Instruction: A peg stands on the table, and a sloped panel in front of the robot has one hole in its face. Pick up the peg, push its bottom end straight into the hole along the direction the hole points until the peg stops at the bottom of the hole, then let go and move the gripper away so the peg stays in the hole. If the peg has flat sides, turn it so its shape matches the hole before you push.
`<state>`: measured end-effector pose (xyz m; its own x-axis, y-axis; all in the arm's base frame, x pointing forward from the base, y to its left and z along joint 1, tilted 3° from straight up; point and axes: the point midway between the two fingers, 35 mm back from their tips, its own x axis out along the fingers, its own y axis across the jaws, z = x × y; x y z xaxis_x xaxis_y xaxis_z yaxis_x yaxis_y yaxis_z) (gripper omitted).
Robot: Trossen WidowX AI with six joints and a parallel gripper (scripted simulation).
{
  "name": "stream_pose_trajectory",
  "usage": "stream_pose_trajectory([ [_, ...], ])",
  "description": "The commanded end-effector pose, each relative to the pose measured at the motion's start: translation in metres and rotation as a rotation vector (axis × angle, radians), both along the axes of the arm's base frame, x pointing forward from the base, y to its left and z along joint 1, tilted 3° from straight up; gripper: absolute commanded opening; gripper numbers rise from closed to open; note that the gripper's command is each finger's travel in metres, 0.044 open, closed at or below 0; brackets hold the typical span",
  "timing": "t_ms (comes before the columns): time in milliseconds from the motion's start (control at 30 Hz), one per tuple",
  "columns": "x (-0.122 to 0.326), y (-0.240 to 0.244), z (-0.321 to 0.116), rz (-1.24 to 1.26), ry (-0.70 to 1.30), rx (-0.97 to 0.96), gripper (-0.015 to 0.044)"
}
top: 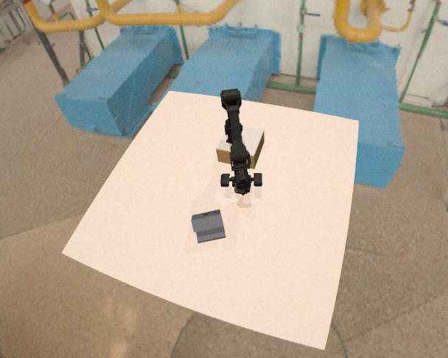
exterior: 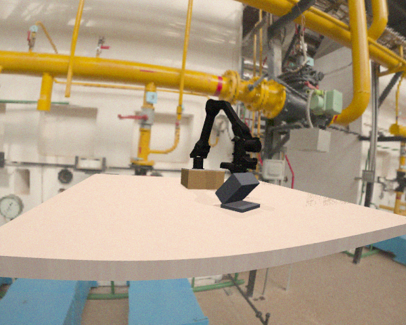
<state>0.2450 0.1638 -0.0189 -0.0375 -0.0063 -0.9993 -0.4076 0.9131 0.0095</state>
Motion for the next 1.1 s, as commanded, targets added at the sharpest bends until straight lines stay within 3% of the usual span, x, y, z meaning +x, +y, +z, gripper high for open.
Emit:
stream_pose_trajectory([
  [0, 0.004, 0.002, 0.022, -0.003, -0.015, 0.006, 0.0000],
  [267, 0.003, 0.003, 0.061, -0.006, -0.014, 0.002, 0.0000],
  [1067, 0.021, -0.008, 0.062, -0.059, -0.043, 0.100, 0.0000],
])
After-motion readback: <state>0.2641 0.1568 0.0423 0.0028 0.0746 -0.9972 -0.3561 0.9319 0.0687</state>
